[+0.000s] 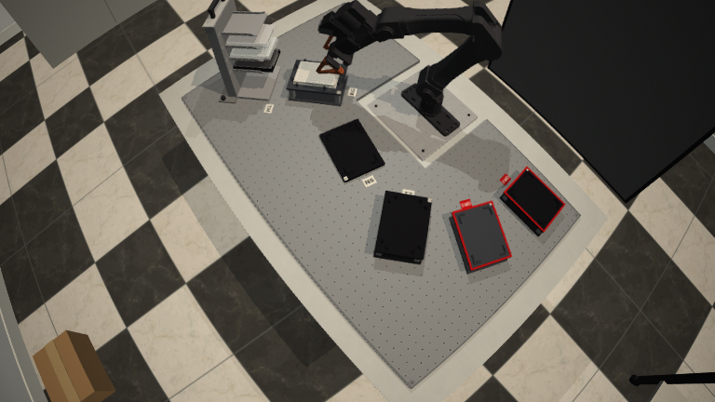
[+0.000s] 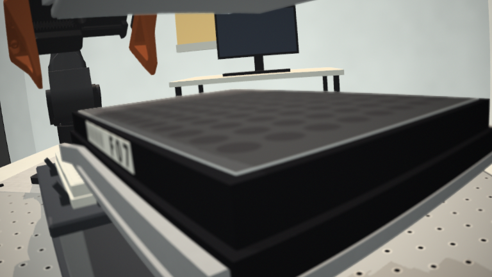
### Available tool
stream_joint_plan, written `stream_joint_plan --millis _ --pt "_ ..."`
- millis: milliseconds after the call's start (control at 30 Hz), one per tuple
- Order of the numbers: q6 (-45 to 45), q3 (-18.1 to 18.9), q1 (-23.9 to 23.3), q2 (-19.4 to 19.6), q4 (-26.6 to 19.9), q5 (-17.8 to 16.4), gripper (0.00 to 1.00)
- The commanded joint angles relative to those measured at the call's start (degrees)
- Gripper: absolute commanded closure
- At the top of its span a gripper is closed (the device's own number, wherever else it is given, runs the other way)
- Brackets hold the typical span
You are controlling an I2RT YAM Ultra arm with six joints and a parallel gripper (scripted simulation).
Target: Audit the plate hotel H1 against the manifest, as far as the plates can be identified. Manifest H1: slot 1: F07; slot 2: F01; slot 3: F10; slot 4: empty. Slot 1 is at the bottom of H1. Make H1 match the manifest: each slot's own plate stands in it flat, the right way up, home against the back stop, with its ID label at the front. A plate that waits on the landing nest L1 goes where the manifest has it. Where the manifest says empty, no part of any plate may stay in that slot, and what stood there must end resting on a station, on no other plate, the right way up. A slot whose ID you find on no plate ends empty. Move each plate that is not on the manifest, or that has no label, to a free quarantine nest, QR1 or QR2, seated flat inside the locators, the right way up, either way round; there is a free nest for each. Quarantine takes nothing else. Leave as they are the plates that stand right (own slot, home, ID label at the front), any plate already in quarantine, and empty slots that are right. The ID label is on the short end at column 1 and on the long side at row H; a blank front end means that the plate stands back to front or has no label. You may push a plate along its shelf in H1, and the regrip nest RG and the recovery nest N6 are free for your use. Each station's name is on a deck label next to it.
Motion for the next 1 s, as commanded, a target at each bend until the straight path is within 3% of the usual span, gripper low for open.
stream_joint_plan --millis 0,200,300,367,867,933,967 --pt "0.19 6.7 0.91 5.31 -5.74 1.26 0.0" --pt "0.54 18.83 1.72 16.33 -15.82 2.38 0.0" --pt "0.54 24.0 1.75 19.9 -21.84 2.75 0.0" --pt "0.54 24.0 1.75 19.9 -21.84 2.75 0.0" --pt "0.9 51.39 2.66 40.55 -51.28 4.39 0.0" --pt "0.9 51.39 2.66 40.55 -51.28 4.39 0.0" --pt "0.99 54.06 2.38 42.68 -53.9 4.47 0.0"
